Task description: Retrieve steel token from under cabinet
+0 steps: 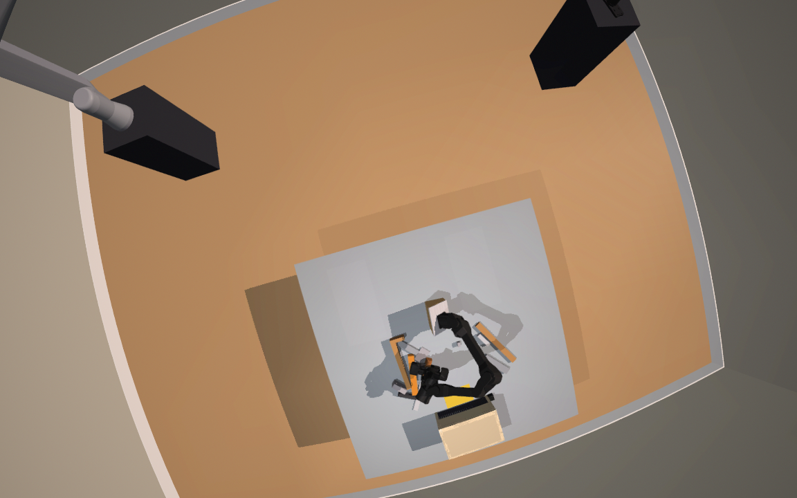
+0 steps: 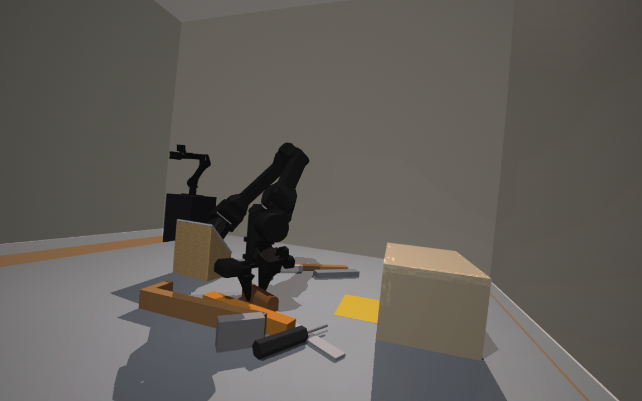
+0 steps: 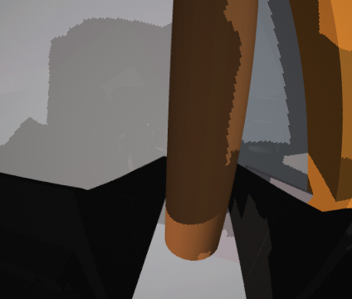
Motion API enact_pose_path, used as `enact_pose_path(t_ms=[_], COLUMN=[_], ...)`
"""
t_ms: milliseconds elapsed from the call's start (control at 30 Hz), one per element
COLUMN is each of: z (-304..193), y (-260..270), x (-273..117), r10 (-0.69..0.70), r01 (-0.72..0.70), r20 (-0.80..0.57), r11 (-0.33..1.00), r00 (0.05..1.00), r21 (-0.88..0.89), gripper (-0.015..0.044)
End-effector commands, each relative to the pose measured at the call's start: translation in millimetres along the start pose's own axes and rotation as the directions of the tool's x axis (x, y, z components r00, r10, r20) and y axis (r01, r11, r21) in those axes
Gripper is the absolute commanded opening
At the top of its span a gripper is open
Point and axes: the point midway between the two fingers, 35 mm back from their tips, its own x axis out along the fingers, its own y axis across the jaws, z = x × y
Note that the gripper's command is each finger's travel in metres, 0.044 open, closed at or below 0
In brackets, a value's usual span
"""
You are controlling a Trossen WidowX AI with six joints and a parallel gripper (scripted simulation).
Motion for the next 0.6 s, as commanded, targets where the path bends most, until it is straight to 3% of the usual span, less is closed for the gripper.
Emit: enact_pose_path(t_ms=[0,567], z=[1.2,2.9], y=[-3.9,-5.4], x=[-1.7,-1.8], r10=[-0.015,-0.015], r01=[0.015,0.015], r20=[0.004,0.004], r11=[1.000,1.000], r00=[1.000,1.000], r21=[0.008,0.008], gripper=[0.0000,0.0000])
